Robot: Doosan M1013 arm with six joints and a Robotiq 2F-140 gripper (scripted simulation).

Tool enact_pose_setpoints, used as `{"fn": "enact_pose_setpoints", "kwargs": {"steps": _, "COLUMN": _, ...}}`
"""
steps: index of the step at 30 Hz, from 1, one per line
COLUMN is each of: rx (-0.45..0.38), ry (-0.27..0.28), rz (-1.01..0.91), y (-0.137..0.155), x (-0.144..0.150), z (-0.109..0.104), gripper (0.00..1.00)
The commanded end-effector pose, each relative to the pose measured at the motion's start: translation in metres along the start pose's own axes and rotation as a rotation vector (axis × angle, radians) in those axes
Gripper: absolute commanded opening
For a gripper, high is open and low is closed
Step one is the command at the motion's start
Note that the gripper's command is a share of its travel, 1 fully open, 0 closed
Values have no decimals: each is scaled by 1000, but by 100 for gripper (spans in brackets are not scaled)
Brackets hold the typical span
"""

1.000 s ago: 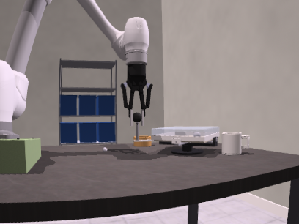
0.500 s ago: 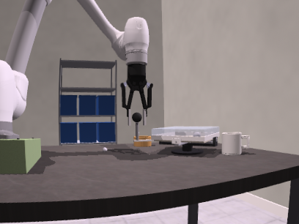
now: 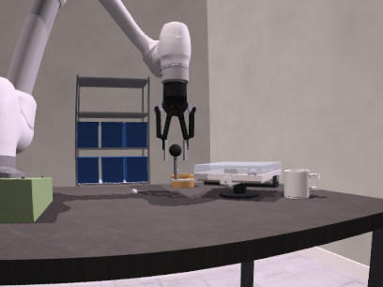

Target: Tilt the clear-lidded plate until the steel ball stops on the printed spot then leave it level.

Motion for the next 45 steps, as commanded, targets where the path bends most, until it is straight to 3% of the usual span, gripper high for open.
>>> {"fn": "enact_pose_setpoints", "kwargs": {"steps": 1, "rx": 0, "ry": 0, "rz": 0, "y": 0, "x": 0, "z": 0, "gripper": 36}}
{"fn": "enact_pose_setpoints", "kwargs": {"steps": 20, "rx": 0, "ry": 0, "rz": 0, "y": 0, "x": 0, "z": -6, "gripper": 36}}
{"fn": "enact_pose_setpoints", "kwargs": {"steps": 45, "rx": 0, "ry": 0, "rz": 0, "y": 0, "x": 0, "z": -42, "gripper": 36}}
Point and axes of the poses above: the point where the finger pads meet when closed, its own z axis out along the fingers, its own x axis across the jaws, y = z × x, the point moved 6 cm from there along -z, back along the fingers, and after that the axes turned 12 degrees about -z, right-handed, at the moved point
